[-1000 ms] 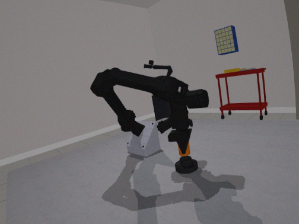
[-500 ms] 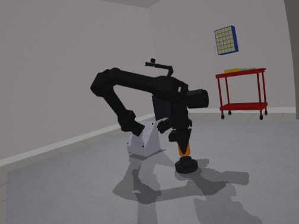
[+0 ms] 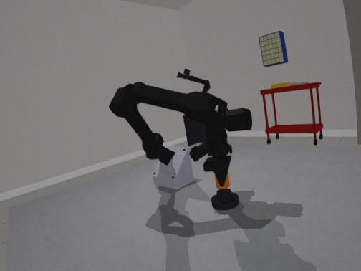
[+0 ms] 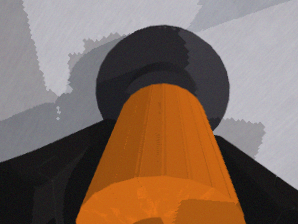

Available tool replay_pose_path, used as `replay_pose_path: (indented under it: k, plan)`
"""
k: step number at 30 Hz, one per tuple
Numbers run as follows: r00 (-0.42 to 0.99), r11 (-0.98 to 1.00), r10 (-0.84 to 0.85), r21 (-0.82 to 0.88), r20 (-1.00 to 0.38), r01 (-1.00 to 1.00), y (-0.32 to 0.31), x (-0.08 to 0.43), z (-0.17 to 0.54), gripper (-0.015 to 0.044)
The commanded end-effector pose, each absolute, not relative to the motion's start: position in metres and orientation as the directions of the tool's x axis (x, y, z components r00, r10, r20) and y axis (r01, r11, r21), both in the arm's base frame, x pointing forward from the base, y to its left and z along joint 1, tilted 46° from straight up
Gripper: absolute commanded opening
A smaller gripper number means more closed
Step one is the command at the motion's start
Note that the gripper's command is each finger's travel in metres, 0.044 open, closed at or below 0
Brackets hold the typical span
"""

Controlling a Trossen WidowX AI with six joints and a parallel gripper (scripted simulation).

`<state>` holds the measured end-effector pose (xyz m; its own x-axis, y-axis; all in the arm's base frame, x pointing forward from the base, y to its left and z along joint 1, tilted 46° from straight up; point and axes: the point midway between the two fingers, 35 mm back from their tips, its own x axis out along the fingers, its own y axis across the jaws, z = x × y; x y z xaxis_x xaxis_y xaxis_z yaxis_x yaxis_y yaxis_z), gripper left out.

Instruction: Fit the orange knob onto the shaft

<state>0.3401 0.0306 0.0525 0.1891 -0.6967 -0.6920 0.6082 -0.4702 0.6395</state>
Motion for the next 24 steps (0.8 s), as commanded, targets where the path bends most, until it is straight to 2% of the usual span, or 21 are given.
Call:
replay_pose_path:
  k: [1,24]
  plan:
    - [0.189,-0.473,-0.696,0.641,-0.692,0.605,0.0308,0.3399,0.0522,0.0]
    - [0.189,-0.512,-0.696,0.664,-0.692,0.546,0.0313,0.3408,0.0531,0.0]
